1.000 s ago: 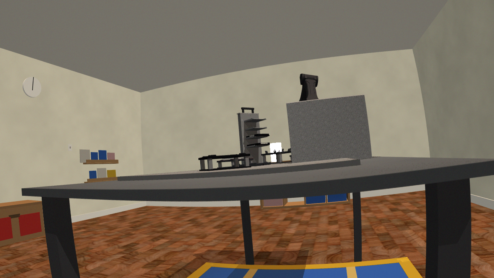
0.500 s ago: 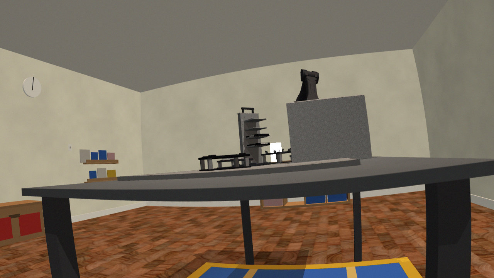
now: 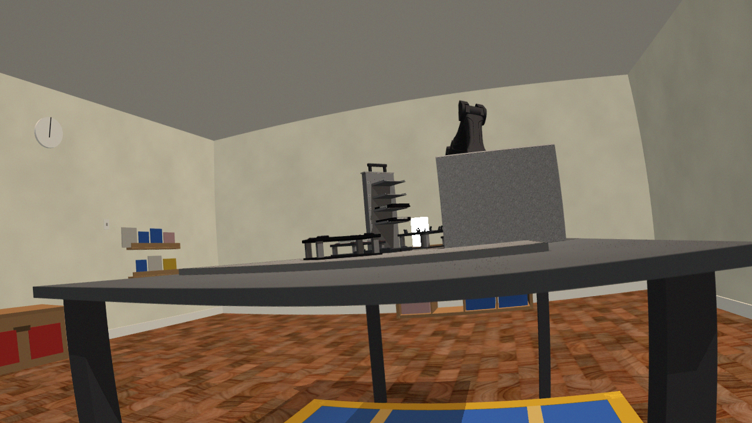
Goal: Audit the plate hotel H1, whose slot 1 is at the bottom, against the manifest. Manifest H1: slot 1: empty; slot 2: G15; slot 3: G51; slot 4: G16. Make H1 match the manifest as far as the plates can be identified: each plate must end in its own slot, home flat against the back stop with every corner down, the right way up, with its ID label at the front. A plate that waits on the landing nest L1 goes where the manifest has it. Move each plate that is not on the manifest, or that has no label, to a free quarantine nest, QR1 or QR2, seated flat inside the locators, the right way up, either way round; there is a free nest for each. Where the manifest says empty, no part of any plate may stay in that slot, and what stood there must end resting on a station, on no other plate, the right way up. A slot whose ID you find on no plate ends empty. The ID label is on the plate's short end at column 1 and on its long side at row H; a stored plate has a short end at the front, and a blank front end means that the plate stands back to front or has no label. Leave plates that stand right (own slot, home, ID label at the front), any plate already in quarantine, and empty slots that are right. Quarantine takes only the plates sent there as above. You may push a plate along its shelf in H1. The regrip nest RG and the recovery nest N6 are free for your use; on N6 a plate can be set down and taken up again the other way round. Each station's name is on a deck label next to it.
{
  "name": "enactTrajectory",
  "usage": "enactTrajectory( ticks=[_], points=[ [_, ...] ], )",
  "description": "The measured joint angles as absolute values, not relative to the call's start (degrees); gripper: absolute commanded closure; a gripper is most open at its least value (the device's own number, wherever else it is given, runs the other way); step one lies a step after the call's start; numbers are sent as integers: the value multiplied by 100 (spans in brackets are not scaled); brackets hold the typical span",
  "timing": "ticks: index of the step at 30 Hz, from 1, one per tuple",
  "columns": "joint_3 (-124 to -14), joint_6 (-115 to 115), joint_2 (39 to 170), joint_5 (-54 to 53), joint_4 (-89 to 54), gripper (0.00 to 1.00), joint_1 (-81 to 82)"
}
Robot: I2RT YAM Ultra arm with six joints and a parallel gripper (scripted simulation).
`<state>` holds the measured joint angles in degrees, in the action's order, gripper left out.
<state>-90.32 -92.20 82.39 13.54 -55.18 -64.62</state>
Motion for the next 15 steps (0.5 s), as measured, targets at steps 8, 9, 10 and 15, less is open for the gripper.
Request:
enactTrajectory(
  ticks=[8,9,10,15],
  points=[
    [-9258,-9288,8110,1415,-5859,0,-6372],
    [-9282,-9299,8103,1424,-5905,0,-6359],
    [-9310,-9308,8095,1431,-5953,0,-6344],
    [-9507,-9362,8042,1474,-6211,0,-6259]
  ],
)
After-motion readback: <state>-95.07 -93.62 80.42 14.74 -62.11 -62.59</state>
